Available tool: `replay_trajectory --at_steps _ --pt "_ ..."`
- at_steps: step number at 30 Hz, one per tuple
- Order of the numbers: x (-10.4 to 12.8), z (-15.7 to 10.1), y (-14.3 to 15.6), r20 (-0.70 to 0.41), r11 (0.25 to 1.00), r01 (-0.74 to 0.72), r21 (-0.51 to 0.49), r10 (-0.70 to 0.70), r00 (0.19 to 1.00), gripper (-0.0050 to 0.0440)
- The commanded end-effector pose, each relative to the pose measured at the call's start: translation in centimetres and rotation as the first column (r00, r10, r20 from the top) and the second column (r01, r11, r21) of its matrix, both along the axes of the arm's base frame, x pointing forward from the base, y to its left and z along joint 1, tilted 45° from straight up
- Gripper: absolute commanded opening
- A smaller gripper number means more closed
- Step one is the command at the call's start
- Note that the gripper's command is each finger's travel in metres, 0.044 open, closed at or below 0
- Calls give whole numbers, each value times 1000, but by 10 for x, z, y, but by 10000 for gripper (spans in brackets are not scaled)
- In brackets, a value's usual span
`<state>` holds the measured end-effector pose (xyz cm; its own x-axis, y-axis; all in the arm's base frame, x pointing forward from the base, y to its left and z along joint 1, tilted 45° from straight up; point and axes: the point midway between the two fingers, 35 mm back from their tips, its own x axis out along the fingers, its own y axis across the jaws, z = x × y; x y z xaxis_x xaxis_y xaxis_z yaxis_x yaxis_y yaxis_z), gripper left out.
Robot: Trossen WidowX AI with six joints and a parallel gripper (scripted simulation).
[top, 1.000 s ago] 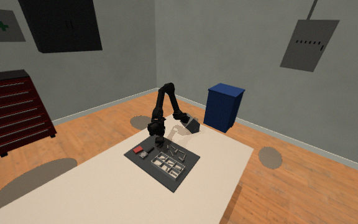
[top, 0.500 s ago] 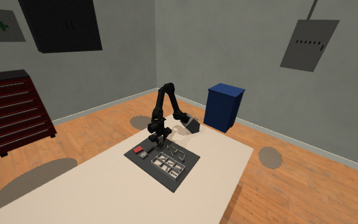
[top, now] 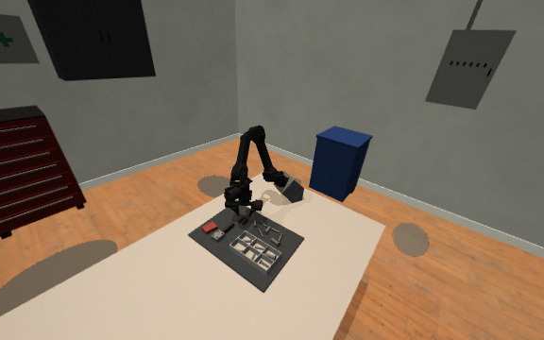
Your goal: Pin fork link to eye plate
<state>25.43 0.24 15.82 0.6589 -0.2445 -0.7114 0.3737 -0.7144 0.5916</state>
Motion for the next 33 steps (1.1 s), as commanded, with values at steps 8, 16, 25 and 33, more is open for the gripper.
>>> replay_trajectory --at_steps 8,16,25,33 --pt "0 0 0 57 928 264 264 -289 956 290" --pt "9 -11 -5 65 929 257 266 -283 957 290" --pt "10 -12 -5 65 929 256 266 -283 957 290" --pt "15 -15 -7 65 929 256 266 -283 957 290"
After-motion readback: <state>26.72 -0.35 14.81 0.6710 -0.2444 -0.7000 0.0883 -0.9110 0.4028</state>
